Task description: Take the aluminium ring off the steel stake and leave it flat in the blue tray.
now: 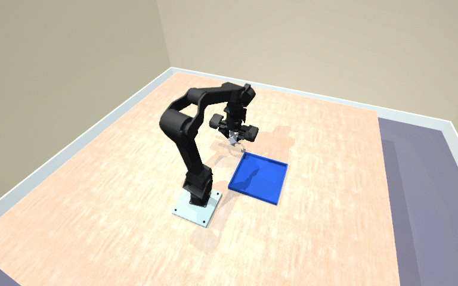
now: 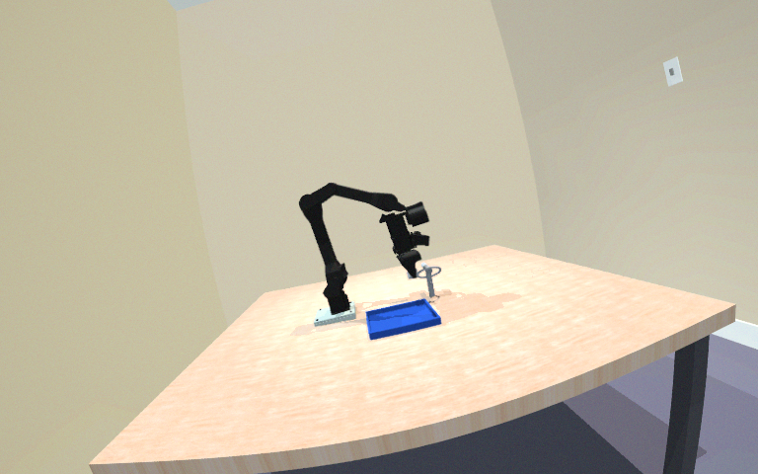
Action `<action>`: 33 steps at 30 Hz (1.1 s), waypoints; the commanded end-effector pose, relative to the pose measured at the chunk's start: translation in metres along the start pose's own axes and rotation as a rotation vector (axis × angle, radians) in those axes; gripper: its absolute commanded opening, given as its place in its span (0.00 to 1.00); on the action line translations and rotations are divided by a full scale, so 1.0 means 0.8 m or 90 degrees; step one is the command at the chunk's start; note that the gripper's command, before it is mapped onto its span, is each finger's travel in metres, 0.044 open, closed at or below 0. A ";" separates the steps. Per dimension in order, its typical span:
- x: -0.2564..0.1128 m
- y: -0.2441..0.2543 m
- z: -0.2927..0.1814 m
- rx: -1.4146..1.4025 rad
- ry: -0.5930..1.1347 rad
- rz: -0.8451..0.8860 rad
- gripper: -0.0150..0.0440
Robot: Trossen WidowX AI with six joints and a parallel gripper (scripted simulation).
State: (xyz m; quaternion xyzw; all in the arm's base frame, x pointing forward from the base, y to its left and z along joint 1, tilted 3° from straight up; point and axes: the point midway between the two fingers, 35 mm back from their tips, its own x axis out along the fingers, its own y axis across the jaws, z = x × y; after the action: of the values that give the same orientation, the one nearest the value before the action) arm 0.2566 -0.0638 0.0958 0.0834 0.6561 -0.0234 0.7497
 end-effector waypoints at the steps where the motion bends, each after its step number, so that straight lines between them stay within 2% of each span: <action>1: -0.002 0.006 0.000 -0.003 0.000 -0.015 0.25; 33: 0.007 0.056 0.001 -0.027 0.006 -0.174 0.25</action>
State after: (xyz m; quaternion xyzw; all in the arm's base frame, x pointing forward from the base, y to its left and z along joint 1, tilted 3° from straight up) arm 0.2635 -0.0232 0.0949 -0.0114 0.6651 -0.1002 0.7399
